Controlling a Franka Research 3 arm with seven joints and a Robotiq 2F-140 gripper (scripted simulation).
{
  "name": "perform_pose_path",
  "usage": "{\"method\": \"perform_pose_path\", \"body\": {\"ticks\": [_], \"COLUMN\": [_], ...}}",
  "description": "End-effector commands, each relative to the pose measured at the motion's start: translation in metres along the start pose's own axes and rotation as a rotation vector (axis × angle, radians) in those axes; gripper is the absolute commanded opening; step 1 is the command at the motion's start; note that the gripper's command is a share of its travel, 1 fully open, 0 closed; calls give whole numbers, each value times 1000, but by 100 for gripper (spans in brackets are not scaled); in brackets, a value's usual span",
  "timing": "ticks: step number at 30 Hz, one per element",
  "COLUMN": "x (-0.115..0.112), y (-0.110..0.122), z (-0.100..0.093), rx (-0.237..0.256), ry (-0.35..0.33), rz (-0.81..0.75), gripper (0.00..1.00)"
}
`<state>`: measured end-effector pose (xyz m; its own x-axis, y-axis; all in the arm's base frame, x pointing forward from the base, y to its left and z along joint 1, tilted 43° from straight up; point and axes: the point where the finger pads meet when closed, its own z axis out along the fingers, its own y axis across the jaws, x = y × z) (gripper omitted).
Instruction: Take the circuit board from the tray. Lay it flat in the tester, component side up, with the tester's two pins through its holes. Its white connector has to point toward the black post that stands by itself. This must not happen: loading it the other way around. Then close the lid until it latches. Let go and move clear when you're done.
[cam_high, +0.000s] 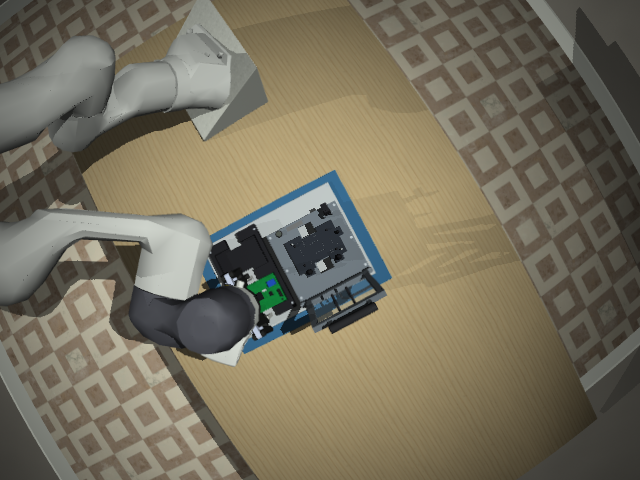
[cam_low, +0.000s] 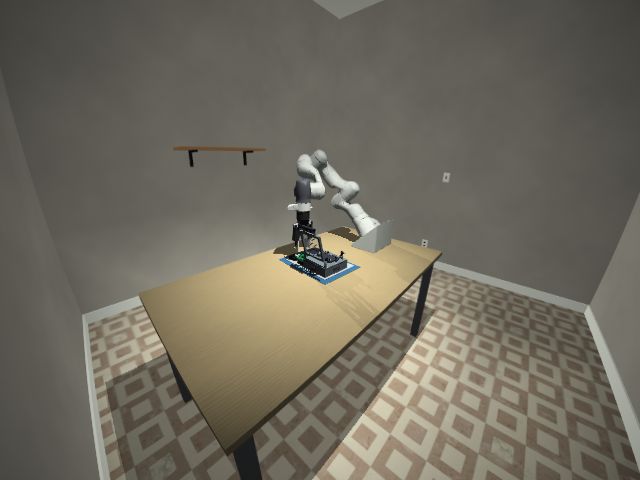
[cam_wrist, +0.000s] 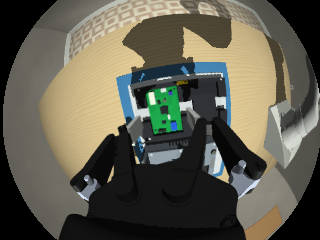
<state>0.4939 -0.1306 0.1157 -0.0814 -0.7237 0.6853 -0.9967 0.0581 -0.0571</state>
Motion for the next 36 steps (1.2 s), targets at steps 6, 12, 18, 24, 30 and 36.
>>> {"method": "perform_pose_path", "body": {"ticks": [6,12,18,24,30,36], "x": [0,0,0,0,1,1], "y": [1,1,1,1,1,1], "z": [2,2,5,9,17,27], "rx": [-1,-1,-1,-1,-1,-1], "ry": [0,0,0,0,0,0], "rz": [4,4,4,4,4,4], "gripper": [58,58,58,58,58,58]}}
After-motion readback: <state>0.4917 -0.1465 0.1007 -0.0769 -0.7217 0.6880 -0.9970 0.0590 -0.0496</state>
